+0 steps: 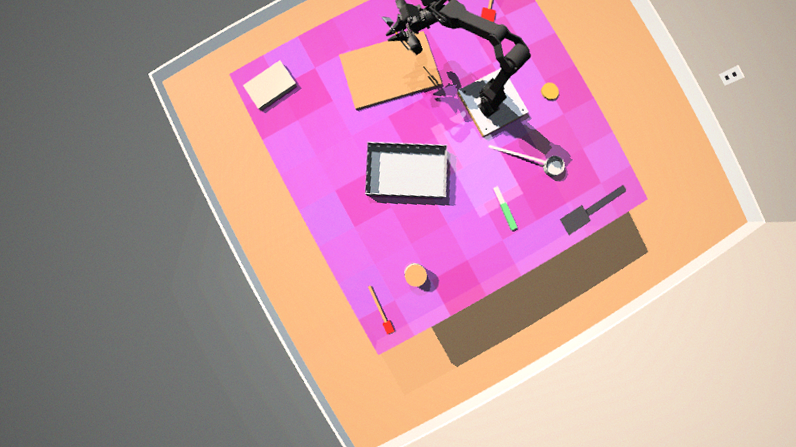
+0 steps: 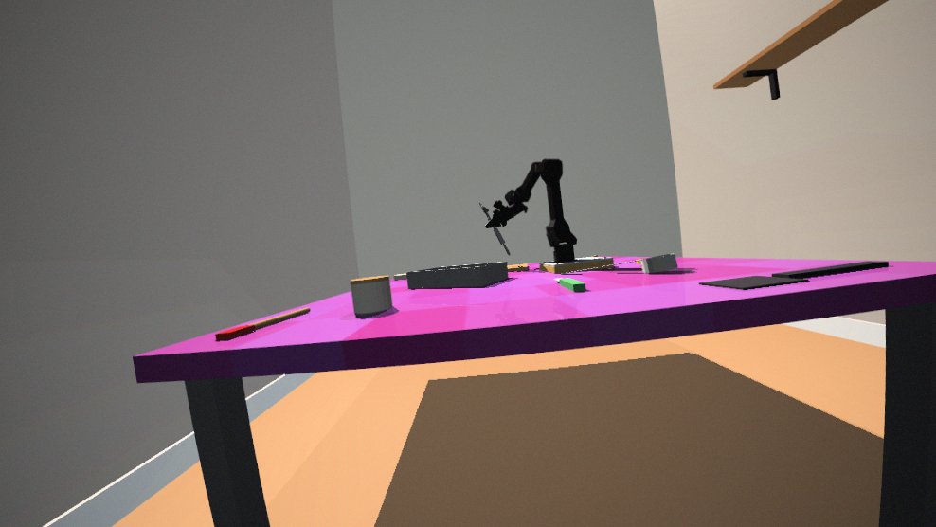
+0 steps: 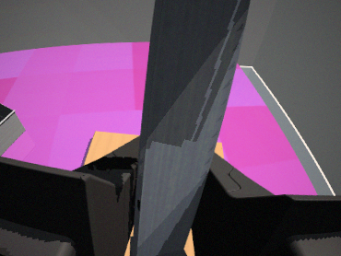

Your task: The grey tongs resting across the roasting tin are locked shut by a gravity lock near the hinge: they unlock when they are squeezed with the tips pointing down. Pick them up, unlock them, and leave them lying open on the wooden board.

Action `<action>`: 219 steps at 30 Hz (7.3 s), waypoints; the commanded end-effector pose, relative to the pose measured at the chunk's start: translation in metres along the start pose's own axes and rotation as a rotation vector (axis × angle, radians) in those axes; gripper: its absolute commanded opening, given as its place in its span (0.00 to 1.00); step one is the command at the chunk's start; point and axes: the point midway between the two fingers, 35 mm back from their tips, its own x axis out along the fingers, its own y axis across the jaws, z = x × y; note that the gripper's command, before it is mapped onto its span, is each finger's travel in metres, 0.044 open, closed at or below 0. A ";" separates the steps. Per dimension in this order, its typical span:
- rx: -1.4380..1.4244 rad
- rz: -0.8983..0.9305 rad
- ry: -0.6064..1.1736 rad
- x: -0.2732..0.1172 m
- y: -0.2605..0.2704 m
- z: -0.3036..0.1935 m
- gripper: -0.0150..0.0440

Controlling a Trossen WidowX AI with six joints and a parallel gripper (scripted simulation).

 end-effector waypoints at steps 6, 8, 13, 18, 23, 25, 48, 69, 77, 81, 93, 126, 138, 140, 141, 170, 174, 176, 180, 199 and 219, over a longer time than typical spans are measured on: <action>-0.039 0.011 -0.076 -0.012 0.009 0.006 0.00; -0.039 0.011 -0.076 -0.012 0.009 0.006 0.00; -0.039 0.011 -0.076 -0.012 0.009 0.006 0.00; -0.039 0.011 -0.076 -0.012 0.009 0.006 0.00; -0.039 0.011 -0.076 -0.012 0.009 0.006 0.00; -0.039 0.011 -0.076 -0.012 0.009 0.006 0.00; -0.013 0.000 -0.021 -0.004 0.002 0.006 0.00; 0.069 -0.035 0.274 0.029 -0.014 -0.002 0.00; 0.082 -0.040 0.398 0.038 -0.015 -0.007 0.00; 0.084 -0.041 0.463 0.041 -0.015 -0.010 0.00; 0.073 -0.037 0.663 0.048 -0.011 -0.020 0.00; -0.043 0.005 1.120 0.040 0.008 -0.034 0.00; -0.043 0.003 1.121 0.047 0.007 -0.044 0.00; -0.043 0.003 1.121 0.048 0.006 -0.047 0.00; -0.043 0.002 1.122 0.049 0.006 -0.048 0.00; -0.041 -0.006 1.126 0.072 0.002 -0.090 0.00; -0.041 -0.007 1.126 0.075 0.002 -0.096 0.00; -0.041 -0.007 1.127 0.076 0.003 -0.099 0.00; -0.041 -0.008 1.127 0.078 0.003 -0.106 0.00; -0.040 -0.013 1.131 0.088 0.005 -0.135 0.00; -0.039 -0.004 1.133 0.089 0.006 -0.137 0.67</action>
